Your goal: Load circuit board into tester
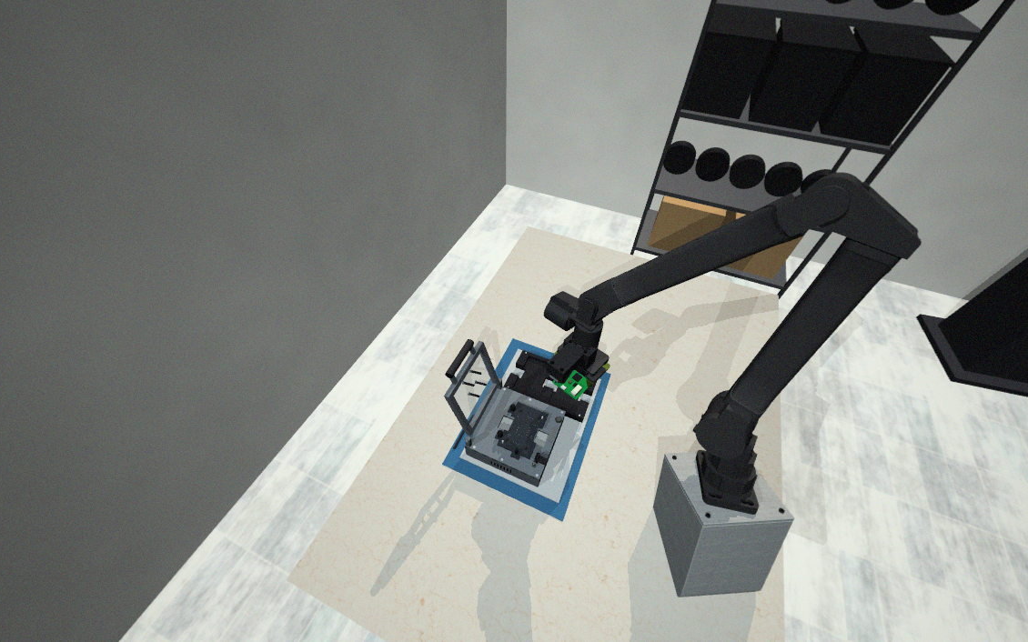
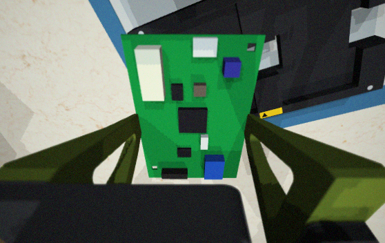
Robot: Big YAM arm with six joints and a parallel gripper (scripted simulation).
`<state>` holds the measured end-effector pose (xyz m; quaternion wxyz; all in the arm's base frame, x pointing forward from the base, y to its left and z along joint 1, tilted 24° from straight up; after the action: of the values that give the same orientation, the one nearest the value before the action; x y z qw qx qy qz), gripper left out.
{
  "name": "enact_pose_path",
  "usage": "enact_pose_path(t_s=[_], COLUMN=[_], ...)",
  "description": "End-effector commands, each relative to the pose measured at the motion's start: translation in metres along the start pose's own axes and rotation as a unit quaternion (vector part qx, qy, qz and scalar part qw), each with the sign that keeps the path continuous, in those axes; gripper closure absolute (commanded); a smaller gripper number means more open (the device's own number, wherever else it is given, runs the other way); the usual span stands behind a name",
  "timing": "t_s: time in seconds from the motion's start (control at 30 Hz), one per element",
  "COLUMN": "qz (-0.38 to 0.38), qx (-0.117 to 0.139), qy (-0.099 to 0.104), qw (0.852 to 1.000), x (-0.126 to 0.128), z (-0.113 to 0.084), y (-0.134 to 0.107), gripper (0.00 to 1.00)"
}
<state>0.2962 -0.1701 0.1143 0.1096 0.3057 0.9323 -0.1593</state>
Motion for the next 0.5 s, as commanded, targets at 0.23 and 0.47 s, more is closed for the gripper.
enact_pose_path(t_s=[0.23,0.47], qz=[-0.088,-0.114], qx=[-0.004,-0.003], qy=[-0.022,-0.022], qw=[0.996,0.993], x=[-0.0177,-0.0177], z=[-0.0140,-0.0139], y=[0.0031,0.0031], gripper=[0.28,0.28])
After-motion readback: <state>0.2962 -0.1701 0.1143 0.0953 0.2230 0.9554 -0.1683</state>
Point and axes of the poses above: the point where the finger pads meet when closed, its own z axis out along the fingers, its own x axis across the jaws, y = z × x, the point moved 6 cm from there along -z, back along the fingers, and after that the axes turned 9 degrees about z, right-handed, at the moved point
